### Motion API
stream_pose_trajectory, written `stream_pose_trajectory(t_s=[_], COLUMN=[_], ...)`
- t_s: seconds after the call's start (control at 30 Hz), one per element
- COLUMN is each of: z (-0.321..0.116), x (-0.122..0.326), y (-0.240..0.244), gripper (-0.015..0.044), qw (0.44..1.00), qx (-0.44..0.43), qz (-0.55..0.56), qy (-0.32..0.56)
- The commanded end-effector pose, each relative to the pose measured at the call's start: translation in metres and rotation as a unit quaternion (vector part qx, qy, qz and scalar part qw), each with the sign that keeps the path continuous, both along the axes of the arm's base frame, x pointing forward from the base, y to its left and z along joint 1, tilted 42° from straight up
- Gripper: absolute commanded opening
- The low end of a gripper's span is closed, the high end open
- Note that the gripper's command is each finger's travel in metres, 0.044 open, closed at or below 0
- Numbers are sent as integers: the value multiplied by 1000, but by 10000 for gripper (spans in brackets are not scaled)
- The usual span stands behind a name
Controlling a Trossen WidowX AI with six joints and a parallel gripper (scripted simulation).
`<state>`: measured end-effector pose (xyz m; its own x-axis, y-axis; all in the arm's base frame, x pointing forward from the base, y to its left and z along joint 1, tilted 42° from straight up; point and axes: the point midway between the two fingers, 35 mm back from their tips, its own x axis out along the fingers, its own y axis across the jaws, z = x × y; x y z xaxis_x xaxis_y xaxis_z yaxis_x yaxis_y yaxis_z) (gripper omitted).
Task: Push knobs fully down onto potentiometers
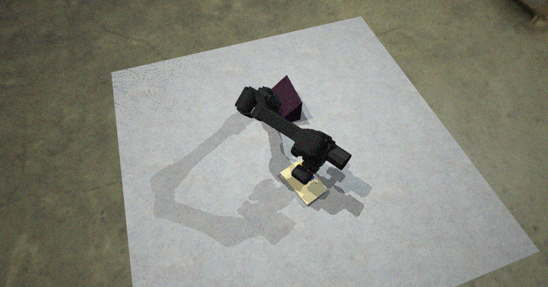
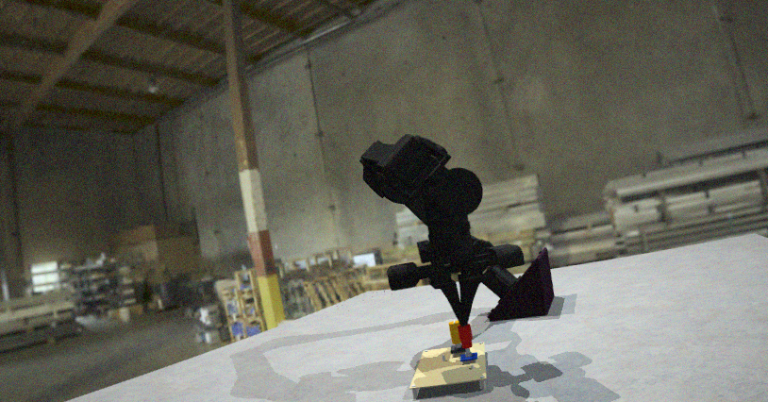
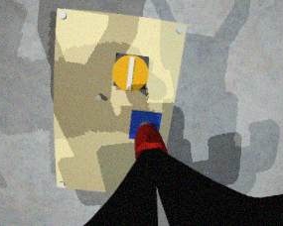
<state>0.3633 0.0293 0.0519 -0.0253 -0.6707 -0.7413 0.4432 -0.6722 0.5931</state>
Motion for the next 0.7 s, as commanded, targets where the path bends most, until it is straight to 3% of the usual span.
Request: stream_pose_trajectory(t_s=[0.0,0.67], z=[-2,-2], x=[0,0], y=[-2,-1], gripper=[0,0], qw=[1000,1000], qx=[-3,-3], qz=[2,2], qy=[3,3])
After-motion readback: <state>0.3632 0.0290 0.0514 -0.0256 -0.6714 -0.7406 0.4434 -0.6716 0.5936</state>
